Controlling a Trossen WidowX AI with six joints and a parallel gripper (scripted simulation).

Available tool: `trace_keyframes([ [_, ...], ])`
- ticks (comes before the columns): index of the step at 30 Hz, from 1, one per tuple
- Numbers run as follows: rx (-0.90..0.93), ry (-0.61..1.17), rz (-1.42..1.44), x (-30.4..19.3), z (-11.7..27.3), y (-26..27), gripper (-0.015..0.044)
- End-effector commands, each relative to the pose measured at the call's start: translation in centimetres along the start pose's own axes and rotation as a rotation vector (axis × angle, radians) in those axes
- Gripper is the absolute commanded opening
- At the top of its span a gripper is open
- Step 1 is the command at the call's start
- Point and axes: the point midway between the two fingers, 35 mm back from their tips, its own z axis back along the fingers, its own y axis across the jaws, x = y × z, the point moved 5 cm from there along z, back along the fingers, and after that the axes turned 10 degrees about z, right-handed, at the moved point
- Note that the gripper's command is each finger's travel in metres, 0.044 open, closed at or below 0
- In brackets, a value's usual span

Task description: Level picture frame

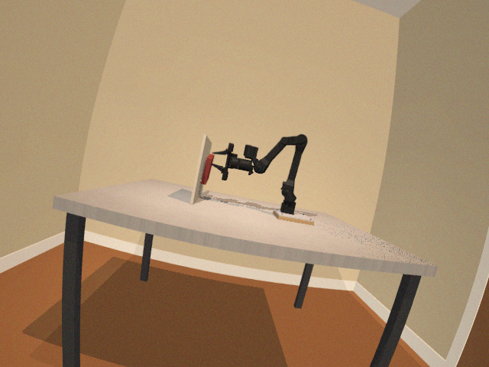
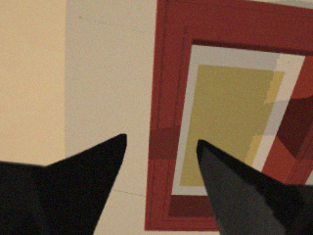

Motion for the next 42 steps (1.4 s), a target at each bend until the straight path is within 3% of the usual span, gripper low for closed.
trace_keyframes([
  [1, -0.001, -0.004, -0.001, 0.03, -0.02, -0.01, 0.026],
  [19, -0.001, -0.004, -0.001, 0.07, -0.04, -0.01, 0.026],
  [25, -0.001, -0.004, -0.001, 0.07, -0.04, -0.01, 0.0103],
  [32, -0.001, -0.004, -0.001, 0.07, -0.04, -0.01, 0.0056],
  [34, -0.001, -0.004, -0.001, 0.07, -0.04, -0.01, 0.0003],
  [42, -0.001, -0.004, -0.001, 0.05, -0.04, 0.02, 0.0],
])
